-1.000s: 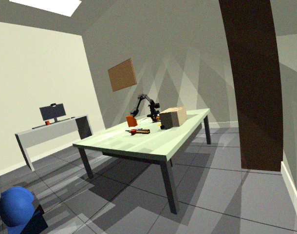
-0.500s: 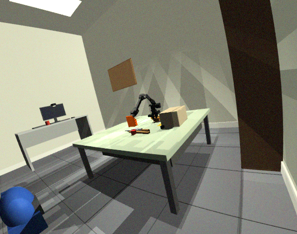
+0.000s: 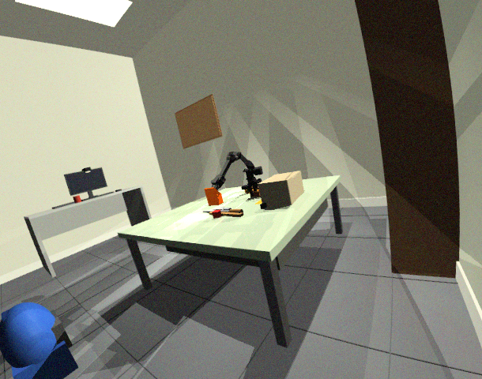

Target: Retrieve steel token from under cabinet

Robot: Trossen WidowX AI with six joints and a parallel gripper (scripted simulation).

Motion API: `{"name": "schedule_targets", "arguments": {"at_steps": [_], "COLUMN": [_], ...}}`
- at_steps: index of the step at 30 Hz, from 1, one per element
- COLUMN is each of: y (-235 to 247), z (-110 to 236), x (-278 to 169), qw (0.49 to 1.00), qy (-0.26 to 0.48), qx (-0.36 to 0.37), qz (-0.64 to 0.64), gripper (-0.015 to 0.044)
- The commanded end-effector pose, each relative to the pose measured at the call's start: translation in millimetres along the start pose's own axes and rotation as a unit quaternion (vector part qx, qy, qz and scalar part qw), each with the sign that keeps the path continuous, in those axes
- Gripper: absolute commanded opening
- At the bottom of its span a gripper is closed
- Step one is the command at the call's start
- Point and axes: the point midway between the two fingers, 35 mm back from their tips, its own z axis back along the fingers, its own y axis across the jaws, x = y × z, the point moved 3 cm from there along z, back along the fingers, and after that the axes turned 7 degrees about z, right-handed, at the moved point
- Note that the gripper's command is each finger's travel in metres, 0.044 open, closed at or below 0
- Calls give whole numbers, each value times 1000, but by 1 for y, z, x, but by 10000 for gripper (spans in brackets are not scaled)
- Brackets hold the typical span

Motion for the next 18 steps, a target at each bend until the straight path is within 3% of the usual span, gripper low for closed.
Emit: {"name": "schedule_targets", "arguments": {"at_steps": [1,18], "y": [0,-2], "z": [0,0], "x": [6,27], "qw": [1000,1000], "qy": [0,0], "qx": [0,0], "qz": [1,1], "gripper": [0,0]}}
